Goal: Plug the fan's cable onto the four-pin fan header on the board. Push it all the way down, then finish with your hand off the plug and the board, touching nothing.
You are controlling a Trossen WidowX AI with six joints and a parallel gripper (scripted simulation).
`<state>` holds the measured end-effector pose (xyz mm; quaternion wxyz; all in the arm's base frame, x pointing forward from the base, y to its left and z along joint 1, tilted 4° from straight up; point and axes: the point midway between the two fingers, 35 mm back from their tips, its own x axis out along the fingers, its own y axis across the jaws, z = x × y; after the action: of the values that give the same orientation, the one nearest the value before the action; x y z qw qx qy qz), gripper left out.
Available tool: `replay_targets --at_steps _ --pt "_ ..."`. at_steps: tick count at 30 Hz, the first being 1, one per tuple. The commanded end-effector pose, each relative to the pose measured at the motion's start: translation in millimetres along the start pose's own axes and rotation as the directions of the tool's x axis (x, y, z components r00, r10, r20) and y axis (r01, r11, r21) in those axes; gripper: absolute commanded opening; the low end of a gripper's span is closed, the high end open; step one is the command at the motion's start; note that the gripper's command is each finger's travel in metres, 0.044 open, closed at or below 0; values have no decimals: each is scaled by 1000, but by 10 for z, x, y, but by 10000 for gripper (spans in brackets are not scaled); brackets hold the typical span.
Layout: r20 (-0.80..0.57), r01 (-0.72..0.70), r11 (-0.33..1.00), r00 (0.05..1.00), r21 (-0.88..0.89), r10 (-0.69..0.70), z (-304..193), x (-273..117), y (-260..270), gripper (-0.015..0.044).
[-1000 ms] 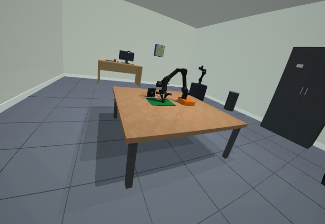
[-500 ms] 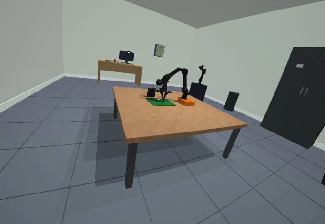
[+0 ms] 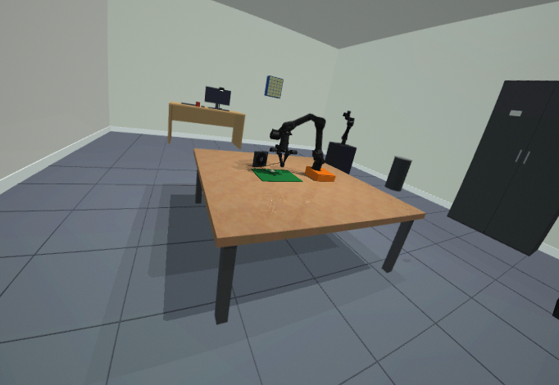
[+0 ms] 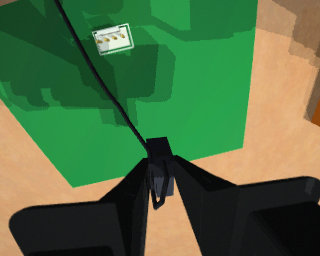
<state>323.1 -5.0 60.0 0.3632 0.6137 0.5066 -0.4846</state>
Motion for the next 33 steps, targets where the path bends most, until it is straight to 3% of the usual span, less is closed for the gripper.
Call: replay_targets --at_steps 1,9,20,33 --pt "-5 -7 1000 1000 -5 7 -43 -139 3 0" --pt "1 -6 1000 1000 -26 6 -71 -279 -25 0" --pt "111 39 929 994 -368 2 1 -292 -68 0" --pt "234 162 709 972 -686 5 82 -329 -110 0"
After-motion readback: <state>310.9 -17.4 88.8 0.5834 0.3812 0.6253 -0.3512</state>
